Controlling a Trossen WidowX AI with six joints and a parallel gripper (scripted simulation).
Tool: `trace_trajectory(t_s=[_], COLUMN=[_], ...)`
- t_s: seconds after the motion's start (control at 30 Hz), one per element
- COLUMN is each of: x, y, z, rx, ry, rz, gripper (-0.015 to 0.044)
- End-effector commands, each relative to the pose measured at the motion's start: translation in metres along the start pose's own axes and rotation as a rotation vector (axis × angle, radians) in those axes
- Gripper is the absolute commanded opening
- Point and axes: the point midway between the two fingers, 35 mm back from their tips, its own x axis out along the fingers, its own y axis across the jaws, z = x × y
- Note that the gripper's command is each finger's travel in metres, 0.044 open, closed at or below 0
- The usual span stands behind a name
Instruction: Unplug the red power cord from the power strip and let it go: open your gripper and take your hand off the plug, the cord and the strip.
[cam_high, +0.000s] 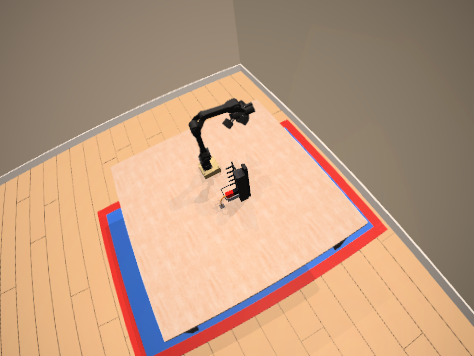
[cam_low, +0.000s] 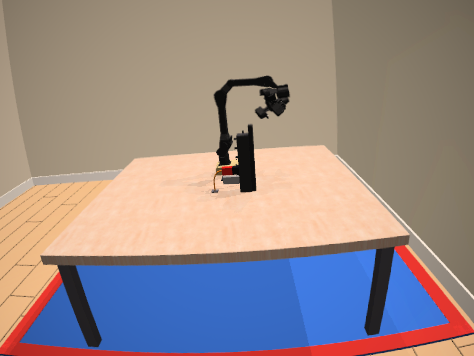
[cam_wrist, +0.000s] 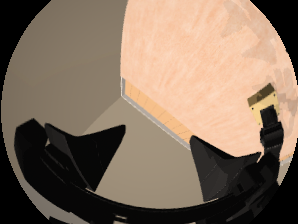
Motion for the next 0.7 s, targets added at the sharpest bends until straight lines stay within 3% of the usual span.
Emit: trace_trajectory(t_s=[0.0, 0.27, 0.67], x=[0.0, -0.027, -0.094], y=[0.0, 0.009, 0.009], z=[0.001, 0.047, 0.126], rx=[-0.002, -0.151, -0.372], ry=[-0.002, -0.17, -0.524], rz=[0.001, 0.09, 0.163], gripper=[0.0374, 0.0164, 0.016])
